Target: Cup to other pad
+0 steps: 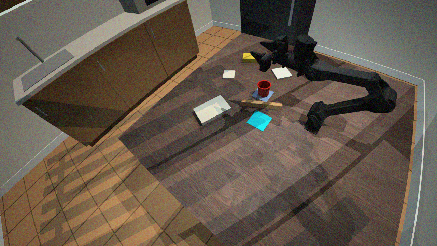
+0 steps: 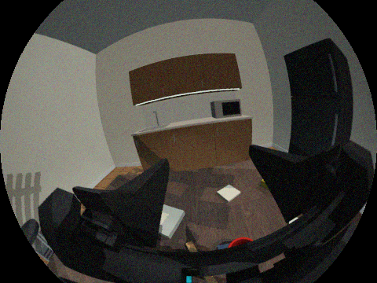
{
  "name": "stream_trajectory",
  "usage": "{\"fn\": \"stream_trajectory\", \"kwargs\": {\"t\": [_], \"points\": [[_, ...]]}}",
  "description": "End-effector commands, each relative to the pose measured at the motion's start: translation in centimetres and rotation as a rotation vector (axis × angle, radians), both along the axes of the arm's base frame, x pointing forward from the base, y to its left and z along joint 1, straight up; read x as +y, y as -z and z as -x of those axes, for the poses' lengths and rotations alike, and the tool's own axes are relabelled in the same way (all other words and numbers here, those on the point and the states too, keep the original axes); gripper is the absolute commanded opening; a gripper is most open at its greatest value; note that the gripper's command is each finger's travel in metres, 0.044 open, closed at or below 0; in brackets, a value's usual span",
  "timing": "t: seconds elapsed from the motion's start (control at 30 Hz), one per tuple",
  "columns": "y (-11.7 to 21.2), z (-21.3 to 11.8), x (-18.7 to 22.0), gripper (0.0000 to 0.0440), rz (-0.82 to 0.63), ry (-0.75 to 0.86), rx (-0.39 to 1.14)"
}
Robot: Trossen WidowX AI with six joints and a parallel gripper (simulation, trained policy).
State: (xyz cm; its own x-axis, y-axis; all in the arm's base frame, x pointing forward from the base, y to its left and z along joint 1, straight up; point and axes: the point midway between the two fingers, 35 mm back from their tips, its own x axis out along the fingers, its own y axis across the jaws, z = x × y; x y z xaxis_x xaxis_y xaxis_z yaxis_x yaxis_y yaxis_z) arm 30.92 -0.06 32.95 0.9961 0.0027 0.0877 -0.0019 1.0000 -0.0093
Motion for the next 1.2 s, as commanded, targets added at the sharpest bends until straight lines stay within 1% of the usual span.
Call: {"fn": "stream_trajectory", "kwargs": {"t": [0.0,0.33,0.4,0.57,1.17], "points": [[0.1,0.0,0.0,0.0374,-0.002,0.001,0.006],[1.5,-0.6,0.8,0.0111,-0.033,-0.005,0.113],[1.9,-0.7,1.0,0.0070,-0.041,-0.011,0.141],[2.6,-1.1,1.9,0.0062,-0.064,-0.034,0.213],[4.7,-2.3,4.3,0.0077,-0.138,-0.069,0.487]]}}
